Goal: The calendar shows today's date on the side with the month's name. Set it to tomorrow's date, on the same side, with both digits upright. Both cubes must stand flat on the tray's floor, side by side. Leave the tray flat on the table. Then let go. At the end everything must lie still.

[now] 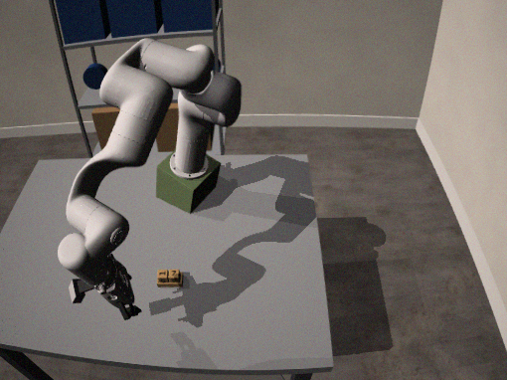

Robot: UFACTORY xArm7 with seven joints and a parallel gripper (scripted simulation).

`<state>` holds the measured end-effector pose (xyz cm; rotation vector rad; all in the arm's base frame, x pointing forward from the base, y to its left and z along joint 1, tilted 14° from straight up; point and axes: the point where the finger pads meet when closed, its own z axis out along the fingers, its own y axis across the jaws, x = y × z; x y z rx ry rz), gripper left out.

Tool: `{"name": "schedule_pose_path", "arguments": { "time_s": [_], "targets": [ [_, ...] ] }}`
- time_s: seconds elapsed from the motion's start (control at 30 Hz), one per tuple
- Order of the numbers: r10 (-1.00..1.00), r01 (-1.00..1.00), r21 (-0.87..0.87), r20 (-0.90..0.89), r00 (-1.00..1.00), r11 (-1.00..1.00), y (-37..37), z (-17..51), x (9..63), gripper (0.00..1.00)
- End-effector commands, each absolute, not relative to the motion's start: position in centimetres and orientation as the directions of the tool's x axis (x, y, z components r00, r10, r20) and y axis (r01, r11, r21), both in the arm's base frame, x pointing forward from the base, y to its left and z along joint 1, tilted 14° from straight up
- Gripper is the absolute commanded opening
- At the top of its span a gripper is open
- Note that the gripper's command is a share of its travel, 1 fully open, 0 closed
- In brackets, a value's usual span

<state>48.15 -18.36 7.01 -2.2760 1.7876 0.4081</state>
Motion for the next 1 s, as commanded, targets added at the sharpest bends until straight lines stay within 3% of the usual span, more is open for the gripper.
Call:
{"name": "schedule_pose_path", "arguments": {
  "time_s": [0.0,0.63,0.97],
  "targets": [
    [-0.912,-0.972,-0.004,-0.344,0.222,-0.236,-18.5,7.2,48.3,1.00],
    [-0.914,-0.974,-0.008,-0.342,0.217,-0.228,-18.2,7.2,48.1,1.00],
    [-0.944,-0.992,-0.067,-0.306,0.125,-0.109,-14.5,6.9,44.7,1.00]
  ]
}}
